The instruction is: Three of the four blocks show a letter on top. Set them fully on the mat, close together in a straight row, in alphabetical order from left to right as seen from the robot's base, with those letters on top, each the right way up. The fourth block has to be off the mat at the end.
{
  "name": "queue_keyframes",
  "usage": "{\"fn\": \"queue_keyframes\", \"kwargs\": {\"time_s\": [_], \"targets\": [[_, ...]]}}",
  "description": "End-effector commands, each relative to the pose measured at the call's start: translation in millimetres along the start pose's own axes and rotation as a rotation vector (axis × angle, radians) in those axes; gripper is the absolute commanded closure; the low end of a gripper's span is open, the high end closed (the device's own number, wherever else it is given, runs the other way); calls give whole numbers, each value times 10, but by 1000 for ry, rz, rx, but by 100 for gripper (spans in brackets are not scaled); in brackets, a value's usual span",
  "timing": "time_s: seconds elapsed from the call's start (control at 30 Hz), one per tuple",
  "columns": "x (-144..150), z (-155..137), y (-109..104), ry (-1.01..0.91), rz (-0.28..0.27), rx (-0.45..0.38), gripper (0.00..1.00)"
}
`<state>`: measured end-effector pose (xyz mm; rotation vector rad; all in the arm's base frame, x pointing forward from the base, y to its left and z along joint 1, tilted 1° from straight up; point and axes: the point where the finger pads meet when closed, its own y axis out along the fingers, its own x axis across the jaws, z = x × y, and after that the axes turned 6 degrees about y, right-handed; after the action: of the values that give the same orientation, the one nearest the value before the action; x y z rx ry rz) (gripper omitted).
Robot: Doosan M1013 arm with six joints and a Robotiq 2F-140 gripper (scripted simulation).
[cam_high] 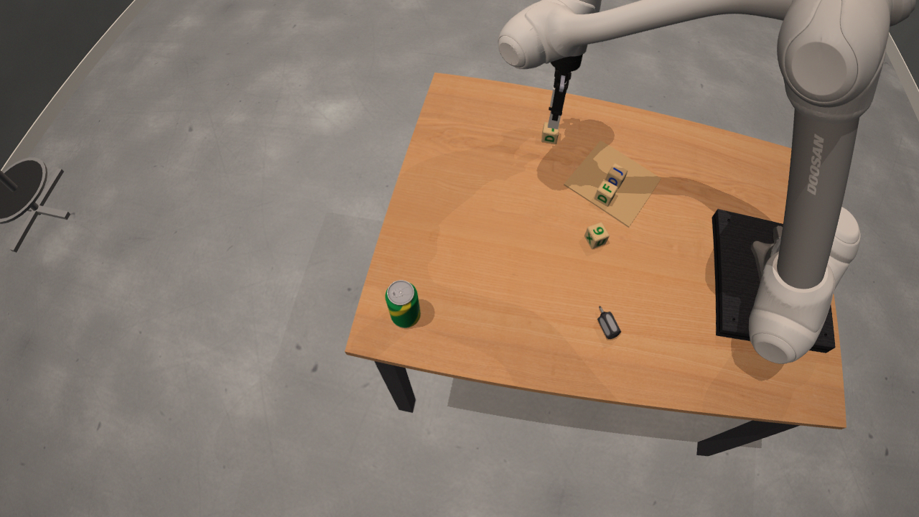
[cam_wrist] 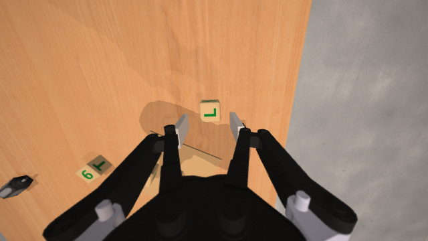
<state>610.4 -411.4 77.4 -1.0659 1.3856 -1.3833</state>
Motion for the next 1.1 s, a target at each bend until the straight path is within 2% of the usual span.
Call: {"fn": "queue_keyframes", "kwargs": {"time_s": [0.0,0.63,1.07], "targets": [[1,5,33,0,0,2,47],[5,7,272,0,0,2,47],[5,7,330,0,0,2,47]]}}
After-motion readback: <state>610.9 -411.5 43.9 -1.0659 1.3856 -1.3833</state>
